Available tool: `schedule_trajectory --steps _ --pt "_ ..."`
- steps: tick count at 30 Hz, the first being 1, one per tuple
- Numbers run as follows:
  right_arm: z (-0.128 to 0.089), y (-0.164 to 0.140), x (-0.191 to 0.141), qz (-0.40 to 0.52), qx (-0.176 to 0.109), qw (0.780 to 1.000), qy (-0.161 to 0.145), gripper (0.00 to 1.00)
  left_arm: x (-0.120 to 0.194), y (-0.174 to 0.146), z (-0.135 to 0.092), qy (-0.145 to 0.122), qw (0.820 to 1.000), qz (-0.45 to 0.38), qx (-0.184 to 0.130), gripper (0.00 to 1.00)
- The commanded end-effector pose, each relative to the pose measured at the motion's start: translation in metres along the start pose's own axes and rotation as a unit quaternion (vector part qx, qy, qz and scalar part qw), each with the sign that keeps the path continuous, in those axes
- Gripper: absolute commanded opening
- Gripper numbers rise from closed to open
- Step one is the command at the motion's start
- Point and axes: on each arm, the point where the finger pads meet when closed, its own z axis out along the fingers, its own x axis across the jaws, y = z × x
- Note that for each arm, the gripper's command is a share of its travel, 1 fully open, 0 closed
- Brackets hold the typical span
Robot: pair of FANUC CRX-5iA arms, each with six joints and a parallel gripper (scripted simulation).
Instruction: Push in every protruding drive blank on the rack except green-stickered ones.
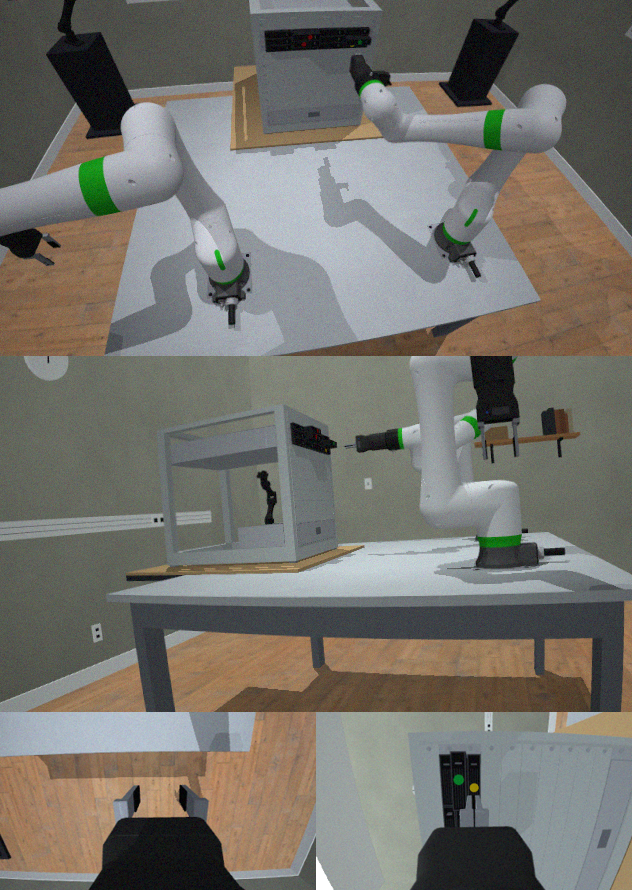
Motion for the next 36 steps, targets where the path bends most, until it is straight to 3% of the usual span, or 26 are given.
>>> schedule_trajectory --steps 1,26,36 --pt "0.0 0.012 -0.003 0.001 0.0 1.0 -0.001 0.0 0.0 0.0 -0.001 0.0 1.0 0.0 -0.001 1.0" --pt "0.0 0.151 -0.021 0.001 0.0 1.0 -0.001 0.0 0.0 0.0 -0.001 0.0 1.0 0.0 -0.001 1.0" --pt "0.0 0.181 -0.025 0.001 0.0 1.0 -0.001 0.0 0.0 0.0 -0.001 0.0 1.0 0.0 -0.001 1.0"
